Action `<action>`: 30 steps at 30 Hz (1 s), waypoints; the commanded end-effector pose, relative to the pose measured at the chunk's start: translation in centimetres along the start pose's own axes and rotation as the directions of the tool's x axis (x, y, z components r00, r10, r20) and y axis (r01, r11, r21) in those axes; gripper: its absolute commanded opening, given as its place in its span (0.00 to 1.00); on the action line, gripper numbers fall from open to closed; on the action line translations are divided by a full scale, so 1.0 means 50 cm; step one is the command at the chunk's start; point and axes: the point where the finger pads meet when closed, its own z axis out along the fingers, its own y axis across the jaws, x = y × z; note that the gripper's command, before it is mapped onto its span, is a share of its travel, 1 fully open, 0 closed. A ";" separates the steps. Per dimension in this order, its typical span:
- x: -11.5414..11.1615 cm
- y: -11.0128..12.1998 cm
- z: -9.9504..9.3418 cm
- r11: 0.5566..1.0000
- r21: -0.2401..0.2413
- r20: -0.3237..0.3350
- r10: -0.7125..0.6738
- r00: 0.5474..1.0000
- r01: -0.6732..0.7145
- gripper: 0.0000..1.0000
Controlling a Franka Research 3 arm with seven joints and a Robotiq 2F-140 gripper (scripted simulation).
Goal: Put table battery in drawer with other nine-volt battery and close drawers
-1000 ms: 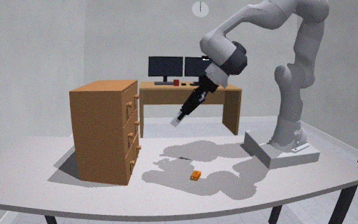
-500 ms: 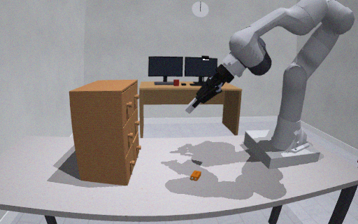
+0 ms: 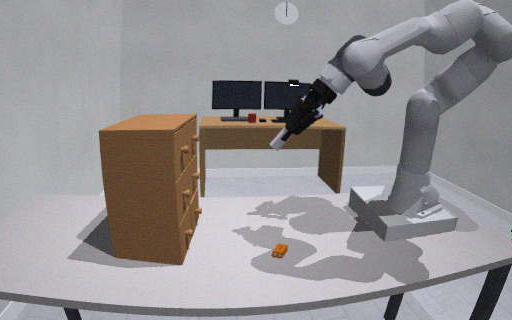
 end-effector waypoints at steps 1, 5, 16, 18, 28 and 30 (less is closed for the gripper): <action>0.005 0.042 0.010 0.989 -0.064 -0.228 0.113 0.967 -0.131 0.00; 0.005 0.042 0.010 0.987 -0.080 -0.295 0.107 0.949 -0.136 0.00; 0.005 0.042 0.010 0.962 -0.115 -0.506 0.159 0.848 -0.249 0.00; 0.005 0.042 0.010 0.957 -0.116 -0.525 0.169 0.834 -0.266 0.00; 0.005 0.042 0.010 0.926 -0.101 -0.618 0.229 0.753 -0.364 0.00; 0.005 0.042 0.010 0.926 -0.101 -0.618 0.229 0.753 -0.364 0.00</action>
